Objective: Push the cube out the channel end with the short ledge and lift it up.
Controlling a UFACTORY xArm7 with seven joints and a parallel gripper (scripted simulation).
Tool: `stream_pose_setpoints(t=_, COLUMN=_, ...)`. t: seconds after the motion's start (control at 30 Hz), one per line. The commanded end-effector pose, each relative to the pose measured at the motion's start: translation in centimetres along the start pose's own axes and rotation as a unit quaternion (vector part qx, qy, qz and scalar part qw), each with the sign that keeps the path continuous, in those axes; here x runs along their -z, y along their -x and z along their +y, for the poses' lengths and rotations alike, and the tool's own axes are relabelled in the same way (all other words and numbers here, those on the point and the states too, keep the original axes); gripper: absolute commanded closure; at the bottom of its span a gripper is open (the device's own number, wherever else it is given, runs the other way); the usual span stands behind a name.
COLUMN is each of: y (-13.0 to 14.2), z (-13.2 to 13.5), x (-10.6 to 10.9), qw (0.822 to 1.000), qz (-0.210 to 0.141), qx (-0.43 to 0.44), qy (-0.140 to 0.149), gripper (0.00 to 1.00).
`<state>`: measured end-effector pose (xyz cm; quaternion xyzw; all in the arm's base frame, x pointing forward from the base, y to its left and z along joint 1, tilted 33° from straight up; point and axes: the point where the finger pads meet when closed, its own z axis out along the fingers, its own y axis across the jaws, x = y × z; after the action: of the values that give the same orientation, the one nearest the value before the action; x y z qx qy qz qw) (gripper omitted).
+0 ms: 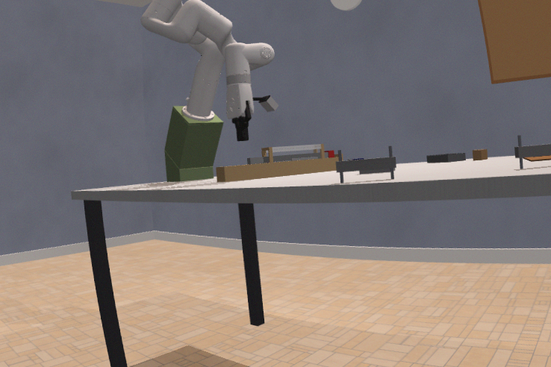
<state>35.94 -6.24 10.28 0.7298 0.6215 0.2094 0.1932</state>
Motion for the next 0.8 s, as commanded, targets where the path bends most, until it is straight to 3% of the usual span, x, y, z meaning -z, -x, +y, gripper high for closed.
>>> stream_pose_setpoints(t=0.0, y=0.0, z=0.1, x=0.1, qw=1.0, qz=0.0, qx=0.0, qy=0.001, gripper=1.0)
stream_pose_setpoints(t=0.17, y=-0.2, z=0.1, x=0.0, qw=1.0, qz=0.0, qx=0.0, qy=0.001, gripper=1.0)
stream_pose_setpoints(t=0.37, y=-2.3, z=0.1, x=0.0, qw=1.0, qz=0.0, qx=0.001, qy=0.0, gripper=1.0)
stream_pose_setpoints(t=0.47, y=-5.7, z=0.0, x=0.1, qw=1.0, qz=0.0, qx=0.001, qy=0.0, gripper=1.0)
stream_pose_setpoints(t=0.77, y=-20.3, z=-0.1, x=0.2, qw=1.0, qz=-0.001, qx=0.001, qy=0.0, gripper=1.0)
